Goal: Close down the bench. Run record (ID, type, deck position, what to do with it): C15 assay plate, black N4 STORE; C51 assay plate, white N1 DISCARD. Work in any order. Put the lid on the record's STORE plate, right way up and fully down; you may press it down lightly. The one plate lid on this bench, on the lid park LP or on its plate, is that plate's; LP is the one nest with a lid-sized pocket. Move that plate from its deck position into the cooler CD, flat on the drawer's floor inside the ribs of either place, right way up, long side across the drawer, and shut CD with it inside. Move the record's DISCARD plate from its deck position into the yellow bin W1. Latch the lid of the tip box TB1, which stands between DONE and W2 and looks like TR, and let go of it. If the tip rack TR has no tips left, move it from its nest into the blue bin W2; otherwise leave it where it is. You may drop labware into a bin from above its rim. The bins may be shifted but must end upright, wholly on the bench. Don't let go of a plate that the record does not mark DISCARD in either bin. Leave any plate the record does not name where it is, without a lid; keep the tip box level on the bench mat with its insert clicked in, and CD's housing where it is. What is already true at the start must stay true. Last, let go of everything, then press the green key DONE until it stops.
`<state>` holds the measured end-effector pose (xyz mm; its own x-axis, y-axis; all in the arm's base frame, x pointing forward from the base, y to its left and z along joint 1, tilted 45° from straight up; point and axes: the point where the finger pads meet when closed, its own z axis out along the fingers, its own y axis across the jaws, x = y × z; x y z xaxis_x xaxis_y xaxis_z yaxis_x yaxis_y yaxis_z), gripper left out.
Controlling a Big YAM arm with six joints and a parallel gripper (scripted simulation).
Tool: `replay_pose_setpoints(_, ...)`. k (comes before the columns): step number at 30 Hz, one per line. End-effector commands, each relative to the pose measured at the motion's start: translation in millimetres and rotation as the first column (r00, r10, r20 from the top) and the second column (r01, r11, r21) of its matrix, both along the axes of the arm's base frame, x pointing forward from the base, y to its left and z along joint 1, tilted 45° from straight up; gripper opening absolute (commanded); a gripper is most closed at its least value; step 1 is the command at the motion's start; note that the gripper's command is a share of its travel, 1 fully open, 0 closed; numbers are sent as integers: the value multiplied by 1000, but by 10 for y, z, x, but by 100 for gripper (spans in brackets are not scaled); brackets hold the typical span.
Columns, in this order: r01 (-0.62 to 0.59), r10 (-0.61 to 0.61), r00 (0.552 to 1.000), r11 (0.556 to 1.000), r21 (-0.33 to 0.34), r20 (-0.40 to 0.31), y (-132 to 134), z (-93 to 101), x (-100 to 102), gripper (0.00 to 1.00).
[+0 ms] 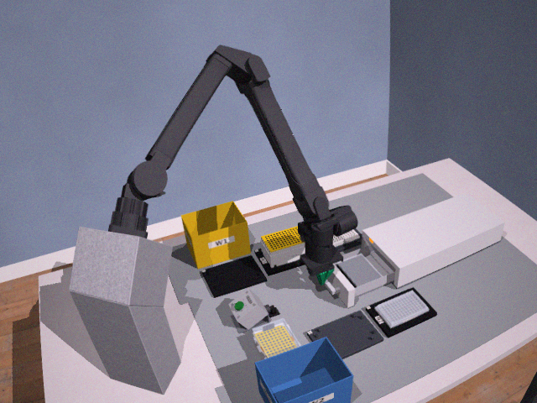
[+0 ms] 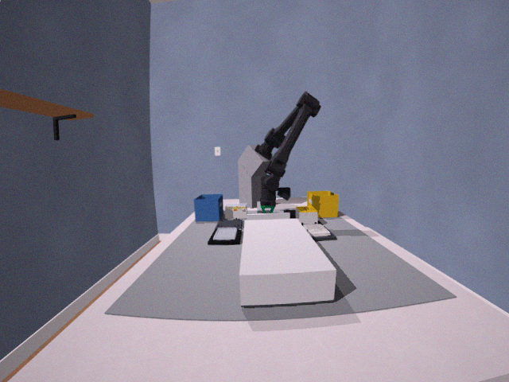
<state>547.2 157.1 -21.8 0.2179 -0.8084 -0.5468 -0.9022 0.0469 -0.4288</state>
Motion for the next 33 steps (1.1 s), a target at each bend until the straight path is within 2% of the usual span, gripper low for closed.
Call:
replay_pose_setpoints(1, 23, -23, 999, 1000, -1, 30, -121, 51, 198, 0)
replay_pose_setpoints(10, 24, -24, 1000, 1000, -4, 16, -147, 45, 198, 0)
replay_pose_setpoints(33, 25, -25, 1000, 1000, -3, 19, -170, 184, 464, 0)
